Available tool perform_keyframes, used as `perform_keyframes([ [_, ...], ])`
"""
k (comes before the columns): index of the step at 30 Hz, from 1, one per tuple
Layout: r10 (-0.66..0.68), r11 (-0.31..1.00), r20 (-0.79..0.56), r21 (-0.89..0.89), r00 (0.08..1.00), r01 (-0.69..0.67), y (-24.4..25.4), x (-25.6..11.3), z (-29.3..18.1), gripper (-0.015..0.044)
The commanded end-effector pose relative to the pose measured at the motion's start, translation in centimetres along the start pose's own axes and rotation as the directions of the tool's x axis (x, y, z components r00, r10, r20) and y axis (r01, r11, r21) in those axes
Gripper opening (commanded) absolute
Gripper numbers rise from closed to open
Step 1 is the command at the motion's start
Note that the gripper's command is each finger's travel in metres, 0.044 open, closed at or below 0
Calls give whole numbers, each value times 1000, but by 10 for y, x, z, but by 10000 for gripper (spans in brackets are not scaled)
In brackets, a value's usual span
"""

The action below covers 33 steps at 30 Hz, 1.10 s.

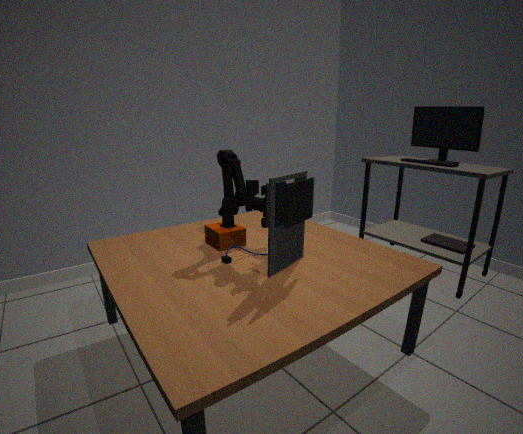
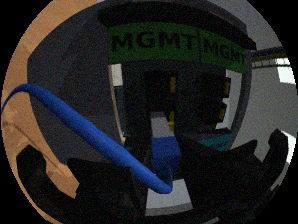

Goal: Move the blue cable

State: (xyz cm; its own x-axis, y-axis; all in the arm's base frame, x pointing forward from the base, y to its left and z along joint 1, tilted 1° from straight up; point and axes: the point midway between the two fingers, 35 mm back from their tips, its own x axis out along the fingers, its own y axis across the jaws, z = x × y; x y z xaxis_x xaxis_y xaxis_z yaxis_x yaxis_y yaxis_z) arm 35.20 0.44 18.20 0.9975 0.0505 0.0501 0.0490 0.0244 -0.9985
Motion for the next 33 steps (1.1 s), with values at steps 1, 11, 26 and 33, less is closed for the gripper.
perform_keyframes([
  [1,-11,1000,-3,4,1000,11,-3,2,0,0],
  [11,-12,1000,-2,5,1000,12,-2,4,0,0],
  [26,-13,1000,-2,5,1000,13,-2,7,1,0],
  [33,-14,1000,-2,5,1000,14,-2,8,1,0],
])
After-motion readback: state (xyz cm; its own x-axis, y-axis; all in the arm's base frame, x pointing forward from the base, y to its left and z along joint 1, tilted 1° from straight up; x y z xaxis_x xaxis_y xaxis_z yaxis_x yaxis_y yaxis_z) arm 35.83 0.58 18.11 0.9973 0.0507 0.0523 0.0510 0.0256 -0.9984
